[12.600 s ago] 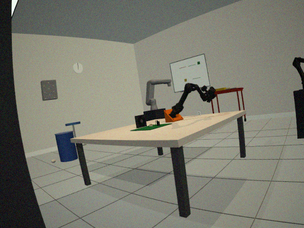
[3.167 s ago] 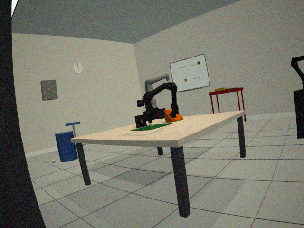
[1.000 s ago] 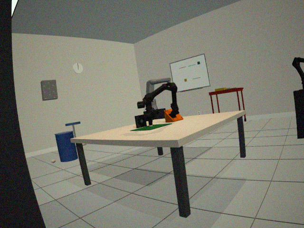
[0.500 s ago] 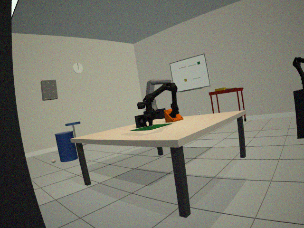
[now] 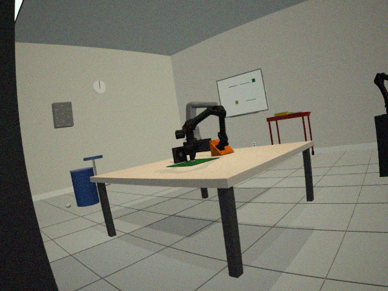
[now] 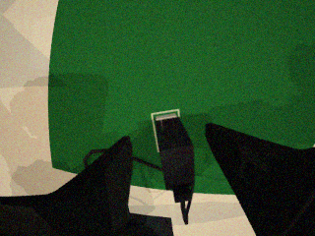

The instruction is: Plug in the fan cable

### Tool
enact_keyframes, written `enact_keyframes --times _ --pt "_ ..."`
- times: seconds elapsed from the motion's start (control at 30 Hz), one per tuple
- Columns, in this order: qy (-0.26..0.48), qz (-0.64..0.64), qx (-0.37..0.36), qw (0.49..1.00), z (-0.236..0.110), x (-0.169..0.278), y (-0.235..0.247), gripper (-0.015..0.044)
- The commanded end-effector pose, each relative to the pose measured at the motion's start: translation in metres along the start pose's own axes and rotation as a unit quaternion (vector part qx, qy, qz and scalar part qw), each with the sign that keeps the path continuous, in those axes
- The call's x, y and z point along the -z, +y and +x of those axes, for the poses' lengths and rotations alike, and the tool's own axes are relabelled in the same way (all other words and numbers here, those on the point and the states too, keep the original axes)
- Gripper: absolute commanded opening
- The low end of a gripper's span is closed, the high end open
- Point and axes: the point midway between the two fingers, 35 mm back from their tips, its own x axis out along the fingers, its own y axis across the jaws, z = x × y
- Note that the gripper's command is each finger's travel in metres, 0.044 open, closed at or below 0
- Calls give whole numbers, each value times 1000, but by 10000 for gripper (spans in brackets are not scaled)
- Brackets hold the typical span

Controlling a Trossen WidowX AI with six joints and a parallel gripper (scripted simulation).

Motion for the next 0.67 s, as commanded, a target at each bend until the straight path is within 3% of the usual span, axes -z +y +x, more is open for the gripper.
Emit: enact_keyframes --times 0.0,0.07,0.27,0.53,0.63 --pt "5 -2 1 1000 -30 3 -1 260" --pt "3 -2 1 1000 -48 2 0 260" --pt "3 -1 1 1000 -51 -6 -2 260" --pt "1 0 1 1000 -51 -102 -5 260" --pt "0 0 1 1000 -50 -118 -2 260"
